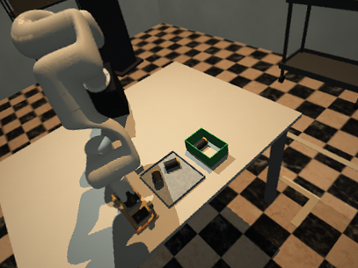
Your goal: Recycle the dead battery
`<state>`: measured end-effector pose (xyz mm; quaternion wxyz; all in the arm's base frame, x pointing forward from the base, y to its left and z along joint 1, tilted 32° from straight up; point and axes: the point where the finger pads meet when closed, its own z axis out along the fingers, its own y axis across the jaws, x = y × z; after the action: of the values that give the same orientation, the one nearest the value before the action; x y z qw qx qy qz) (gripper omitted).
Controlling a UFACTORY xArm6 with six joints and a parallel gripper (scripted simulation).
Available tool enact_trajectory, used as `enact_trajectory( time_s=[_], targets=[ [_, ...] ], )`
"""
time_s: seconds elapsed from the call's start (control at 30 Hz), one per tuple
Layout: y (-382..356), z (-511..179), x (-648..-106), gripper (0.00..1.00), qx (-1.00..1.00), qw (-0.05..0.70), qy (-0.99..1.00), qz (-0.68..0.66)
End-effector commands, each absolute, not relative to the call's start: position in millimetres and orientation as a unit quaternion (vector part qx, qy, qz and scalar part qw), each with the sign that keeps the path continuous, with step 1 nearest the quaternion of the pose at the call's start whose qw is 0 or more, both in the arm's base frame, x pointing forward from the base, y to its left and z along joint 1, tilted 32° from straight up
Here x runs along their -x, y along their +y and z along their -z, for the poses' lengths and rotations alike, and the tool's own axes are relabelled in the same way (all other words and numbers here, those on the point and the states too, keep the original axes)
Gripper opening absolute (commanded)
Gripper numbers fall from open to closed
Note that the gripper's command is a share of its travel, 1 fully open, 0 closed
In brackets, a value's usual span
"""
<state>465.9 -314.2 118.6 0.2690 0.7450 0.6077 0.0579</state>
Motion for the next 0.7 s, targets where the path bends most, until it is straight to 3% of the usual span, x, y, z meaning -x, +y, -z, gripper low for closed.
enact_trajectory(
  time_s=[0.0,0.4,0.67],
  targets=[
    [-309.3,-135.4,-460.2,0.28,-0.744,0.271,0.607,-0.059],
    [-305.4,-145.3,-455.3,0.28,-0.744,0.271,0.607,-0.059],
    [-284.3,-199.0,-428.9,0.28,-0.744,0.271,0.607,-0.059]
  ],
)
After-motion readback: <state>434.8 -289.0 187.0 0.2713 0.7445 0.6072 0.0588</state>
